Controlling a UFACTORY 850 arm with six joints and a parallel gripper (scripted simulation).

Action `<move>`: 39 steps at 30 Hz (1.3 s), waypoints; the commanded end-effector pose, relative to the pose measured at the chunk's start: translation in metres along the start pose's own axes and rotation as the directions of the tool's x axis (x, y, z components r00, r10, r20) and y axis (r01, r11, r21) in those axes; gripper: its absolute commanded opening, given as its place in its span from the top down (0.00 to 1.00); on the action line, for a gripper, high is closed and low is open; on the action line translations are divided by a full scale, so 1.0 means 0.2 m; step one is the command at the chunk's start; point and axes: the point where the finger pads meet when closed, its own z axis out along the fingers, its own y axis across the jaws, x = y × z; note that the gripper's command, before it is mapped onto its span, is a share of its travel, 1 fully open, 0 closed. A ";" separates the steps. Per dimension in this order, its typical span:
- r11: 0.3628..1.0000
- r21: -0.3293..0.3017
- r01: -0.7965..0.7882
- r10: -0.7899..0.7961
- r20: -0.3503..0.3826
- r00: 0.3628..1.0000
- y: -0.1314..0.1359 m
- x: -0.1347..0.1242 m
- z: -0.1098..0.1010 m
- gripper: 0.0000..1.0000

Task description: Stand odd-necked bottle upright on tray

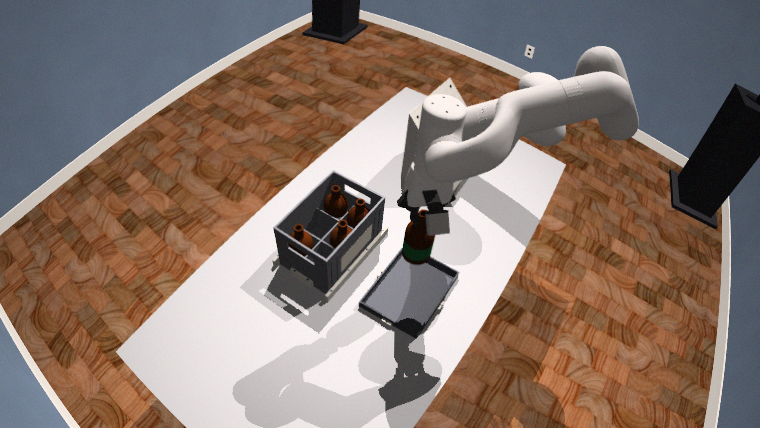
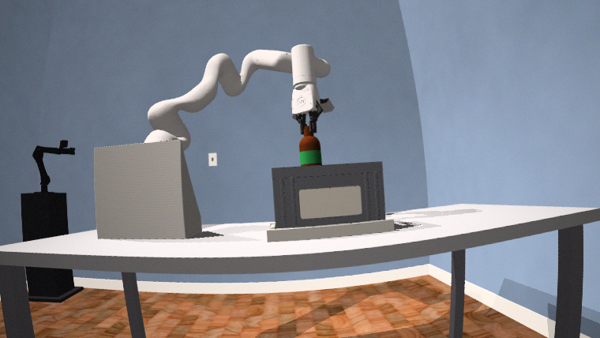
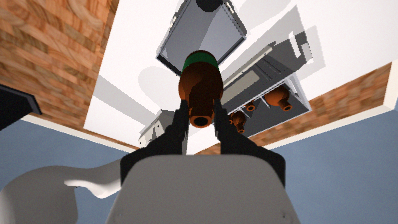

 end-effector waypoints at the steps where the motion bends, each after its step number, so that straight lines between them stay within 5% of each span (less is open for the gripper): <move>1: 1.000 -0.002 0.001 -0.001 -0.001 1.000 -0.02 0.01 0.00 1.00; 39: 1.000 -0.002 0.001 -0.001 -0.001 1.000 -0.04 0.02 0.00 1.00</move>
